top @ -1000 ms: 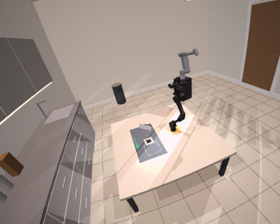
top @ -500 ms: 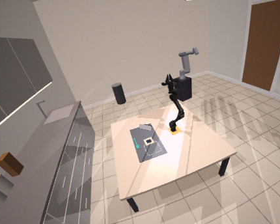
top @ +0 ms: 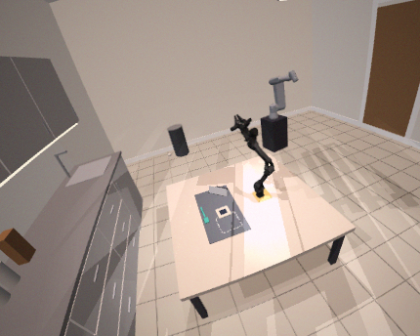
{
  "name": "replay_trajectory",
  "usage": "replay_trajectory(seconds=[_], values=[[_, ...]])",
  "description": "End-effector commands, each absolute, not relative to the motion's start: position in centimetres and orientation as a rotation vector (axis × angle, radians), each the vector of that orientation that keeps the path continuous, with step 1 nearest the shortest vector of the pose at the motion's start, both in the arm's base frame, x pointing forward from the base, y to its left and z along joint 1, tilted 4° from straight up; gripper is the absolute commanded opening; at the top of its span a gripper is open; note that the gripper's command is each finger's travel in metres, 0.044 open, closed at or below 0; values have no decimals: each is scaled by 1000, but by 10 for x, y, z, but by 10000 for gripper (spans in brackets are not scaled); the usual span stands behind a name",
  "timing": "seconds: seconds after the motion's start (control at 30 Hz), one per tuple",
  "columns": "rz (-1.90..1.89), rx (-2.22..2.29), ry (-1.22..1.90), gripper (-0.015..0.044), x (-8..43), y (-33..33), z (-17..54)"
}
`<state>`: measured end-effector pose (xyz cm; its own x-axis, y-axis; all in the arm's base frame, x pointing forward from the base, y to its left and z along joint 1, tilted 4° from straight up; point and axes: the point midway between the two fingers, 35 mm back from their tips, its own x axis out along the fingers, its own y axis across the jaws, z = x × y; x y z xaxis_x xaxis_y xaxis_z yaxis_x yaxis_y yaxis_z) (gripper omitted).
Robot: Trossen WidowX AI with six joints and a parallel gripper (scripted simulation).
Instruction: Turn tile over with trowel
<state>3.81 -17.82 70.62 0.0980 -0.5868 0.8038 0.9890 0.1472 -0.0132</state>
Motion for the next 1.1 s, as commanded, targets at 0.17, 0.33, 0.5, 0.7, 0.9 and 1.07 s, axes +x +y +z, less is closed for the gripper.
replay_trajectory(seconds=[0.17, 0.33, 0.5, 0.7, 0.9, 1.07], values=[[-1286, -470, -523, 100, 73, -257, 651], [-1270, -361, -386, 100, 94, -293, 613], [-1250, -252, -242, 100, 114, -325, 569], [-1218, -126, -68, 100, 136, -354, 513], [-1178, -2, 106, 100, 156, -373, 454], [-1139, 98, 253, 100, 171, -381, 404]])
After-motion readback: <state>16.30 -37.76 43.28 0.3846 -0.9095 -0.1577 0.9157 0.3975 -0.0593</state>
